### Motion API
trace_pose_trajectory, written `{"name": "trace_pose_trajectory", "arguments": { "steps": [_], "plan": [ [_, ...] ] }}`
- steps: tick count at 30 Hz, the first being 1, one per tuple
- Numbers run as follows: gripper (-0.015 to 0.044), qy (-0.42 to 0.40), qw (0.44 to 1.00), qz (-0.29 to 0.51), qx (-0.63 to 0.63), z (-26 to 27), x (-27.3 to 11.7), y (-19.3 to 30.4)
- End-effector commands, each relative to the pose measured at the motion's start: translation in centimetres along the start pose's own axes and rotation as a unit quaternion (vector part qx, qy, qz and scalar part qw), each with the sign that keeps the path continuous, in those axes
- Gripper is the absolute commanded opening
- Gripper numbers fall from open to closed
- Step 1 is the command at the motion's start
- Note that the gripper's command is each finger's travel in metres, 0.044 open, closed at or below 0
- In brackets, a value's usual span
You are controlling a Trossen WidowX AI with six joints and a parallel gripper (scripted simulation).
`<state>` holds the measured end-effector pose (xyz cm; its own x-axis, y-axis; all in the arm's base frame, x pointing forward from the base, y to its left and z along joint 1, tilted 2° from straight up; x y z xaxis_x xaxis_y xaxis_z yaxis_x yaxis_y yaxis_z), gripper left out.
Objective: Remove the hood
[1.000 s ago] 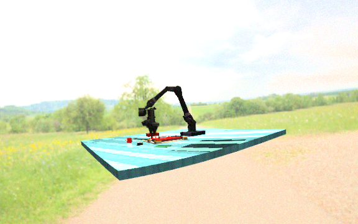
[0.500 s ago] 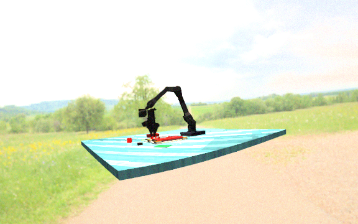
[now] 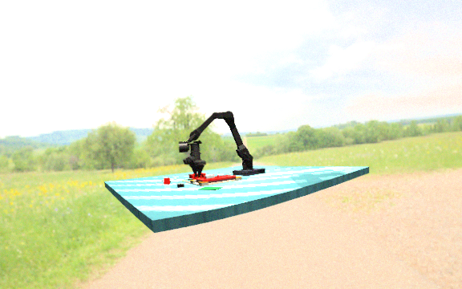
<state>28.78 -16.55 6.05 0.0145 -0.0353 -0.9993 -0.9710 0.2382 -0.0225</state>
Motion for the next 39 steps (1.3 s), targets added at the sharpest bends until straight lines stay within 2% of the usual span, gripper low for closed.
{"name": "trace_pose_trajectory", "arguments": {
  "steps": [1, 17, 33, 34, 39],
  "plan": [
    [0.0, 0.001, 1.0, 0.001, -0.002, 0.0, 0.3, 0.0],
    [0.0, 0.001, 1.0, 0.001, -0.002, 0.0, 1.0, 0.0],
    [0.042, 0.0, 1.0, 0.0, 0.0, 0.0, 0.8, 0.0],
    [0.044, 0.0, 1.0, 0.0, 0.0, 0.0, 0.6, 0.0],
    [0.044, 0.0, 1.0, 0.001, 0.0, -0.1, -2.7, -0.3]
  ]
}}
Point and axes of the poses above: the point midway between the two fingers, 35 mm back from their tips, its own x axis out along the fingers, its own z axis across the jaws, y = z × x, the point moved 3 cm from there along -x, back along the fingers, and after that the axes turned 1 degree about x, right-handed, at the moved point
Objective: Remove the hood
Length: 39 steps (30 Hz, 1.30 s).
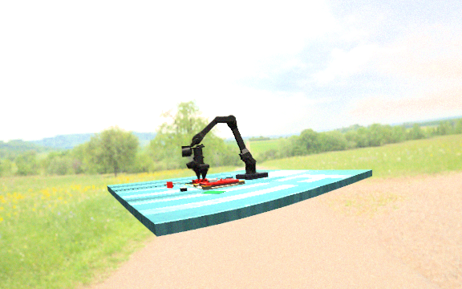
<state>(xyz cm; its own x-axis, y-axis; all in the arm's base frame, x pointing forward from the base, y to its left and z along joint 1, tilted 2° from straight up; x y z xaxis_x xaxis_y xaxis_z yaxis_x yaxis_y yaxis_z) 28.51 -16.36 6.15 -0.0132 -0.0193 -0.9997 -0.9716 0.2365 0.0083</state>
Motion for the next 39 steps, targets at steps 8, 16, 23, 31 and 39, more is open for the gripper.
{"name": "trace_pose_trajectory", "arguments": {
  "steps": [8, 16, 23, 31, 39],
  "plan": [
    [0.044, 0.005, 1.0, -0.013, 0.001, 0.0, -6.4, -0.2],
    [0.044, 0.005, 1.0, -0.013, 0.001, 0.0, -6.4, -0.2],
    [0.044, 0.005, 1.0, -0.013, 0.001, 0.0, -6.4, -0.2],
    [0.044, 0.005, 1.0, -0.013, 0.001, 0.0, -6.4, -0.2],
    [0.044, 0.005, 1.0, -0.013, 0.001, 0.0, -6.4, -0.2]
  ]
}}
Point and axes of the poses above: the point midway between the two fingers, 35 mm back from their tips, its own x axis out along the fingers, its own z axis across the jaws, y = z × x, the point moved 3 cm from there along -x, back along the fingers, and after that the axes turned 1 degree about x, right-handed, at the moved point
